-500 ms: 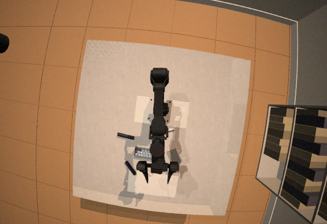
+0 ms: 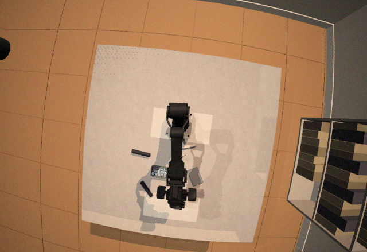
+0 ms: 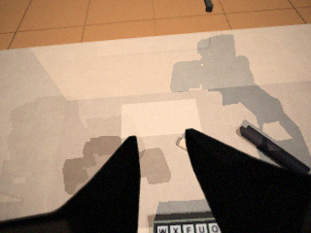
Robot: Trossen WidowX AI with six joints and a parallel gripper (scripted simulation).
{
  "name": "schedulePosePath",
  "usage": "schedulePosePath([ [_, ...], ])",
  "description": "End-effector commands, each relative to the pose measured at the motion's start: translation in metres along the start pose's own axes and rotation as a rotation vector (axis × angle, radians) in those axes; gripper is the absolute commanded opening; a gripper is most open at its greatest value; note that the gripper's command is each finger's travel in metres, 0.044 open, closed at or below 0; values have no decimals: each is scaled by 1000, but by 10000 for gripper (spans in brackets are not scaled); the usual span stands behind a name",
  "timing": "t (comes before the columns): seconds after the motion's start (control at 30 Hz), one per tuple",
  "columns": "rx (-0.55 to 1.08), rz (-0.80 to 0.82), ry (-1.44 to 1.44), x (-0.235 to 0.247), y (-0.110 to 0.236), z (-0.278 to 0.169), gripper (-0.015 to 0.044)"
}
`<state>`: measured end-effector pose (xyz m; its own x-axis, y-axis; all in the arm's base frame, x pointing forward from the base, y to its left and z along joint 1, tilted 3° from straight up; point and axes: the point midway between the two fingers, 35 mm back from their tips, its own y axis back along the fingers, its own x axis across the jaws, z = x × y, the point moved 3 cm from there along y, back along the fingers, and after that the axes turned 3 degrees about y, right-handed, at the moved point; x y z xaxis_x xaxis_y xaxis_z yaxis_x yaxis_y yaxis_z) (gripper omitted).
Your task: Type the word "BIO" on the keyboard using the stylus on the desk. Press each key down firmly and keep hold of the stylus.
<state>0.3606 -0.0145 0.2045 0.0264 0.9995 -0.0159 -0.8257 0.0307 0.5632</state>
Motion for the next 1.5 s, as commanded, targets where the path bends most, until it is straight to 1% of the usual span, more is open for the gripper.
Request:
schedulePosePath([
  [0.0, 256, -11, -20, -3, -40, -37, 20],
  [0.03, 320, -12, -23, -4, -49, -48, 0],
  [0.2, 641, -17, -42, -6, -85, -105, 0],
  [0.33, 894, -28, -57, -8, -102, -151, 0],
  [0.4, 974, -33, -62, -8, -106, -166, 0],
  [0.77, 984, -34, -62, -11, -106, -167, 0],
  [0.93, 984, -39, -60, -72, -100, -171, 0],
  [1.3, 984, -40, -60, -78, -99, -172, 0],
  [1.47, 985, -44, -58, -139, -92, -175, 0],
])
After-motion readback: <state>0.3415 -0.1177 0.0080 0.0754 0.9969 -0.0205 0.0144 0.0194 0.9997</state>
